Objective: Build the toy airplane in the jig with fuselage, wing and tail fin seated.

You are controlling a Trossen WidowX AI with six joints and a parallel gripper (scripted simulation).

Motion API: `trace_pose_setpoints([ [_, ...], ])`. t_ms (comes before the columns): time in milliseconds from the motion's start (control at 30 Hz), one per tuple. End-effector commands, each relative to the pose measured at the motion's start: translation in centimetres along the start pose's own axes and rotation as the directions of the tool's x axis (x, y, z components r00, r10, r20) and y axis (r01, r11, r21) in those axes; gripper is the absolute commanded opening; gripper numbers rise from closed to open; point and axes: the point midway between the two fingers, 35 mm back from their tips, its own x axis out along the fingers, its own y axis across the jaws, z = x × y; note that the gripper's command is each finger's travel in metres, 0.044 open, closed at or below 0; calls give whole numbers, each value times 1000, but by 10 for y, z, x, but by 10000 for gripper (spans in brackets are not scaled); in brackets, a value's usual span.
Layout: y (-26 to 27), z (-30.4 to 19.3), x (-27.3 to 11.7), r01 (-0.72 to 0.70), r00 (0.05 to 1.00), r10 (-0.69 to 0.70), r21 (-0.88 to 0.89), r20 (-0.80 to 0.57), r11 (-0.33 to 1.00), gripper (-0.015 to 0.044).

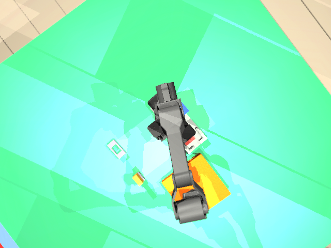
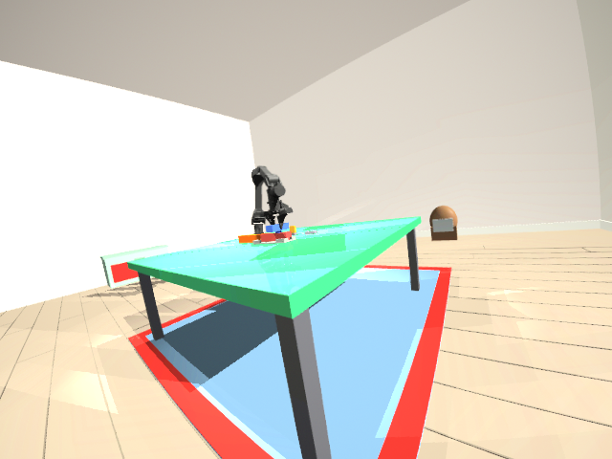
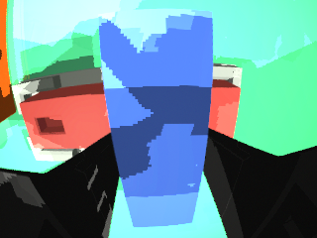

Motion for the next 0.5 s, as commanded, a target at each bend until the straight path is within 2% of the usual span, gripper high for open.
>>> trace_pose_setpoints([
  [0,0,0,0,1,1000,-1,0,0,1000,157],
  [133,0,0,0,1,1000,-1,0,0,1000,52],
  [467,0,0,0,1,1000,-1,0,0,1000,314],
])
